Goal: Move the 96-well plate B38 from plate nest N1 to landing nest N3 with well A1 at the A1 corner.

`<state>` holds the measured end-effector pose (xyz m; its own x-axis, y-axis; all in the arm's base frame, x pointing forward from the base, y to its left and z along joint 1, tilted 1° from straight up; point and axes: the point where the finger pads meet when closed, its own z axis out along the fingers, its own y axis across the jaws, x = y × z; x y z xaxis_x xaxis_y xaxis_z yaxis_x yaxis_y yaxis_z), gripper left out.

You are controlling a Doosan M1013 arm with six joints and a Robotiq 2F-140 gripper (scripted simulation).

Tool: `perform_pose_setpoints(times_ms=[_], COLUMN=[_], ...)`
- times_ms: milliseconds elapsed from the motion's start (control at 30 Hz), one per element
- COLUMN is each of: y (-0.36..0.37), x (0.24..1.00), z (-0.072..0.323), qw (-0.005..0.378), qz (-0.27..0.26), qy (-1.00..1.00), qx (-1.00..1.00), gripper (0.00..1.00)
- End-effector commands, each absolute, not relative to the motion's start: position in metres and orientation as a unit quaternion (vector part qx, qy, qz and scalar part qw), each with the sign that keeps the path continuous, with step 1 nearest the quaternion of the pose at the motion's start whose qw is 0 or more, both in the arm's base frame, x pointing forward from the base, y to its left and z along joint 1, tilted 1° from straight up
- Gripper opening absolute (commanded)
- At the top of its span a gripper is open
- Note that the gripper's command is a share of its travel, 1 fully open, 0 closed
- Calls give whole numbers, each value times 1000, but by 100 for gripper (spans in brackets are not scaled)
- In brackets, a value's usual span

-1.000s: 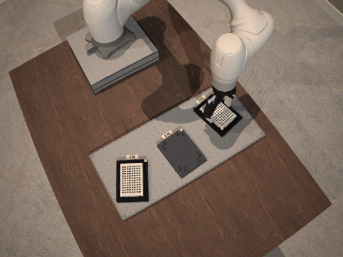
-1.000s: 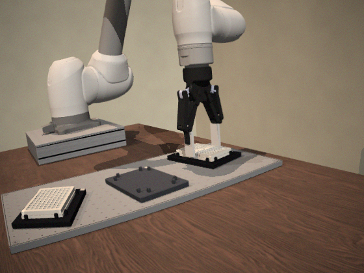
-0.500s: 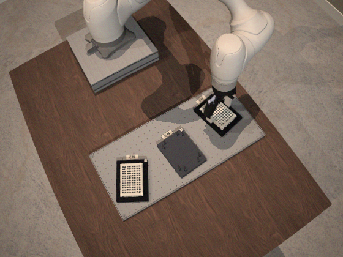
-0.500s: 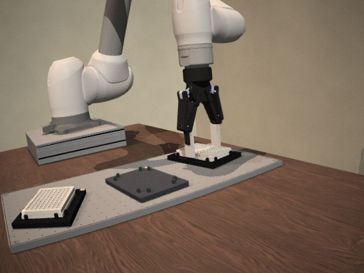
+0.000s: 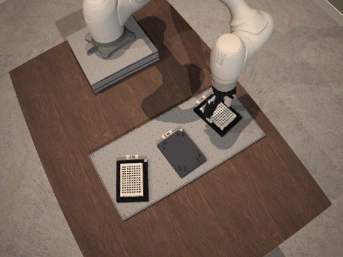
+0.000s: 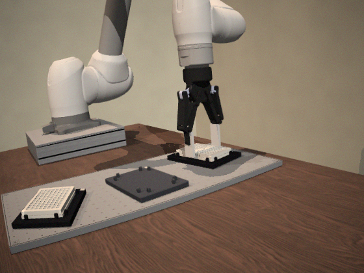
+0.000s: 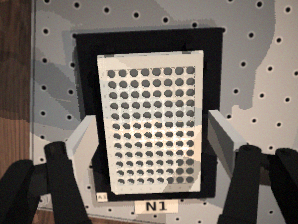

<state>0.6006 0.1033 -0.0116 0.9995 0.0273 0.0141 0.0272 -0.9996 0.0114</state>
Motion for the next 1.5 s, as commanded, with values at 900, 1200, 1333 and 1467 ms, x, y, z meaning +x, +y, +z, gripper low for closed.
perform_pose_setpoints(times_ms=[900,1200,1333,1467], y=[104,104,104,104], x=[599,599,599,599], z=[-16,-16,-16,-16], qw=[6,6,6,6], qz=[5,5,5,5], qy=[13,13,13,13], qx=[1000,1000,1000,1000], gripper=[0,0,0,0])
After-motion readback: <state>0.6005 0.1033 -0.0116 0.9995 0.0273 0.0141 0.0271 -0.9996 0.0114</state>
